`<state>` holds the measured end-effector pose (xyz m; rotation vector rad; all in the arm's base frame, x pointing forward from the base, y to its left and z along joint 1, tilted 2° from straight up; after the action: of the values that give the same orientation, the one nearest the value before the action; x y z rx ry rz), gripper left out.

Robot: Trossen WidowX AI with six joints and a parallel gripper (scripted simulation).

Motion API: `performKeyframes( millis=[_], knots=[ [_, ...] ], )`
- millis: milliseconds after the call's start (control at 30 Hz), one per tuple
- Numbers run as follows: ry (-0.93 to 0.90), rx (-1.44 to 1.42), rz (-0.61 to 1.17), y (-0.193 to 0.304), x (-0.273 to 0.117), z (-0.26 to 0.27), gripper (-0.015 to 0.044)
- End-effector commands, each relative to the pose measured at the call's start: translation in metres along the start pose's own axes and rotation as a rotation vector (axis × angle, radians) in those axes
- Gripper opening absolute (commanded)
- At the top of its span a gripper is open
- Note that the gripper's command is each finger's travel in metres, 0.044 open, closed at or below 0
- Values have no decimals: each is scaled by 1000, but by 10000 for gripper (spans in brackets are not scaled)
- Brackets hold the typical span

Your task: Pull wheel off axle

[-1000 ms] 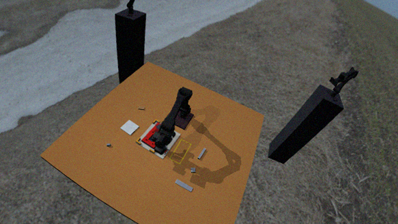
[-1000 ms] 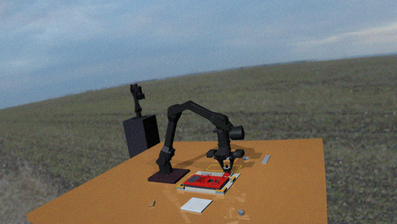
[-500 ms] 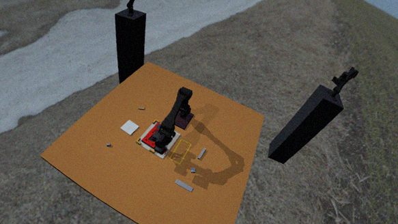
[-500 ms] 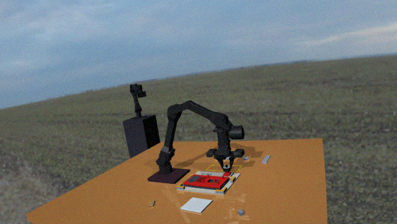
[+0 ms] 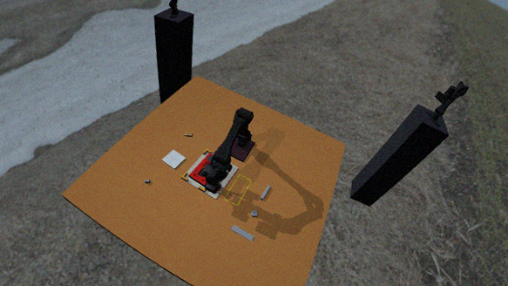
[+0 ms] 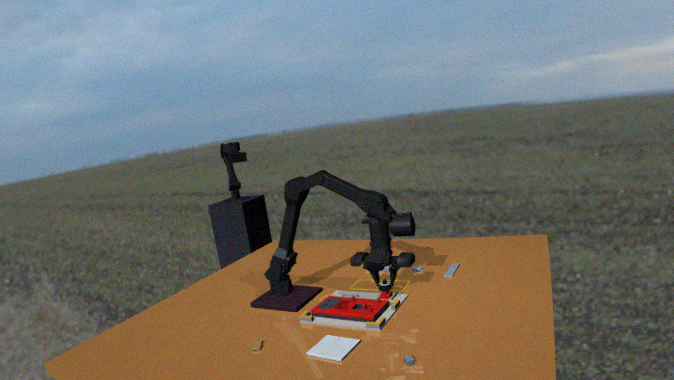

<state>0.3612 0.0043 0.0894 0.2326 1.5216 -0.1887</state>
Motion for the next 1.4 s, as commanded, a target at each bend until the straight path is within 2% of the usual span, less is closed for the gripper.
performKeyframes(
  millis=[0,1367],
  knots=[
    [-3,1,0,0,-6,0,0],
    [-5,3,-1,0,-19,0,0]
  ],
)
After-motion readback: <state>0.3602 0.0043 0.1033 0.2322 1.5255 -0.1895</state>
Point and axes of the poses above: the point midway between the two fingers, 35 mm back from their tips, its own x axis out along the fingers, its own z axis across the jaws, y = z × x, the point moved 1 cm from there along -x, back along the fingers, and after that the axes turned 12 degrees about x, right-handed, at the moved point
